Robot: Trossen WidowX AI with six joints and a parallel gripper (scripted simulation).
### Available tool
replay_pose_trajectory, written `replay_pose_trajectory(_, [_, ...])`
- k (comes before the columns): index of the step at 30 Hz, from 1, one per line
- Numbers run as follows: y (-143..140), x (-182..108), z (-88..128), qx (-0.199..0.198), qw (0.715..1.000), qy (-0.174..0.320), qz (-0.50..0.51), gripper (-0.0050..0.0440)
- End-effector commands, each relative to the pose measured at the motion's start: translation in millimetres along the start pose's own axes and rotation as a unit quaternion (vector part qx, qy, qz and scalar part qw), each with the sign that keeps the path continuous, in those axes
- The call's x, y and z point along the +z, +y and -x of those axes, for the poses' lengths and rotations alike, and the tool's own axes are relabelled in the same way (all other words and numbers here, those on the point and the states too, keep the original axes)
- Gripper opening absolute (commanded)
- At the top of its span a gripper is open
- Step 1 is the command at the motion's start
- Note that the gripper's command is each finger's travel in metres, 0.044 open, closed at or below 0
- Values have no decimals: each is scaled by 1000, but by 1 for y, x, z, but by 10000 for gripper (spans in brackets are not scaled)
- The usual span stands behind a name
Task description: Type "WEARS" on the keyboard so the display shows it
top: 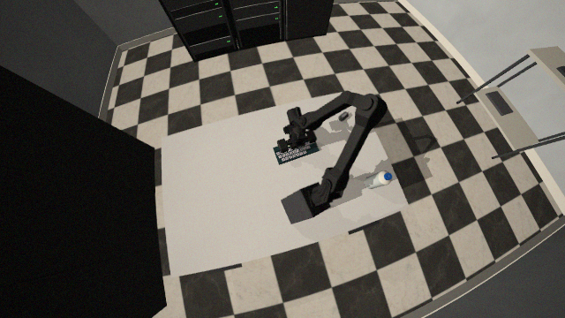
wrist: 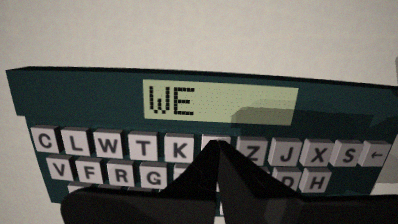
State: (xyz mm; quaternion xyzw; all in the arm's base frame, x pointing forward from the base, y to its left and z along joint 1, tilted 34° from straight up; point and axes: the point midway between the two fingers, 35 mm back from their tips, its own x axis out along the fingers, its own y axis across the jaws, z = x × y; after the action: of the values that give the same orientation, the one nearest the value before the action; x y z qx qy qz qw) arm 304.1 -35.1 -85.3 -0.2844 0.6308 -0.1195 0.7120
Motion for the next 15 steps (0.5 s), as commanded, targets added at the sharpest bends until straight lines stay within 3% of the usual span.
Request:
replay_pose_trajectory(1, [-3,7,15,-1,1000,-11,-8,-50])
replay_pose_trajectory(4, [-4,7,37,-2,1000,-12,-9,-50])
replay_pose_trajectory(10, [-3,7,39,-1,1000,-12,-9,-50])
replay_pose_trajectory(15, [41,-13,33,7,1000,-3,0,-50])
